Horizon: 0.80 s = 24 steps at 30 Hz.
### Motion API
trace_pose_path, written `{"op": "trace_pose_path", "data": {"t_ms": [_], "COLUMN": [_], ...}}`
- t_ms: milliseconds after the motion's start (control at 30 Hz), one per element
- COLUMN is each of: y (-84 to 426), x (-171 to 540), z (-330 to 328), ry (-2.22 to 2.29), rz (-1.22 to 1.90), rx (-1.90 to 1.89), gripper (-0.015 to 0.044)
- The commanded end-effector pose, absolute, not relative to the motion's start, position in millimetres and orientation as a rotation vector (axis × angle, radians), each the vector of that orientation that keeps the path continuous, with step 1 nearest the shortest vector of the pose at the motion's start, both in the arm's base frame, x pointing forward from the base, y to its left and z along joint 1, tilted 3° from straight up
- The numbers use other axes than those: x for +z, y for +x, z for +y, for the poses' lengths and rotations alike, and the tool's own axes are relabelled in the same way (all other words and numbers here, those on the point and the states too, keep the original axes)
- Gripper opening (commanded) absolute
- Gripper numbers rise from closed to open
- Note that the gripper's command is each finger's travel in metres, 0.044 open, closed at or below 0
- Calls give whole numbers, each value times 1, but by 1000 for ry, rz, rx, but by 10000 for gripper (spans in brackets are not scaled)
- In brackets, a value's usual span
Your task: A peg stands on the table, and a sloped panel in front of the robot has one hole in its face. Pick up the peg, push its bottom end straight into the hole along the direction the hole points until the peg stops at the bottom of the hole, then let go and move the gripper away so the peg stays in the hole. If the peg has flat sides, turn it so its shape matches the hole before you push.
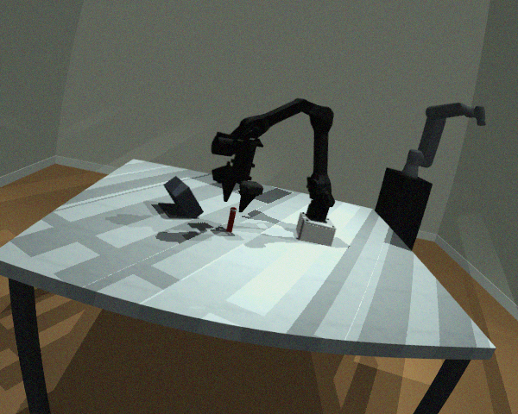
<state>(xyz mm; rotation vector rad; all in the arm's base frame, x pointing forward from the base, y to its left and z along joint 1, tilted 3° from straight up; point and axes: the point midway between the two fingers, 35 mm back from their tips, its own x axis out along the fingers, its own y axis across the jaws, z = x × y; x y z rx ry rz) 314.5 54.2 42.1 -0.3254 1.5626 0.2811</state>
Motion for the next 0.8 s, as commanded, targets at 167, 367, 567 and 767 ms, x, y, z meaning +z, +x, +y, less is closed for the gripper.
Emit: {"op": "trace_pose_path", "data": {"t_ms": [167, 367, 567, 767], "y": [312, 311, 310, 309], "x": [23, 13, 4, -3], "z": [54, 54, 53, 53], "ry": [-320, -320, -320, -320], "rz": [1577, 1577, 1577, 1577], "rx": [284, 284, 284, 284], "gripper": [440, 440, 440, 440]}}
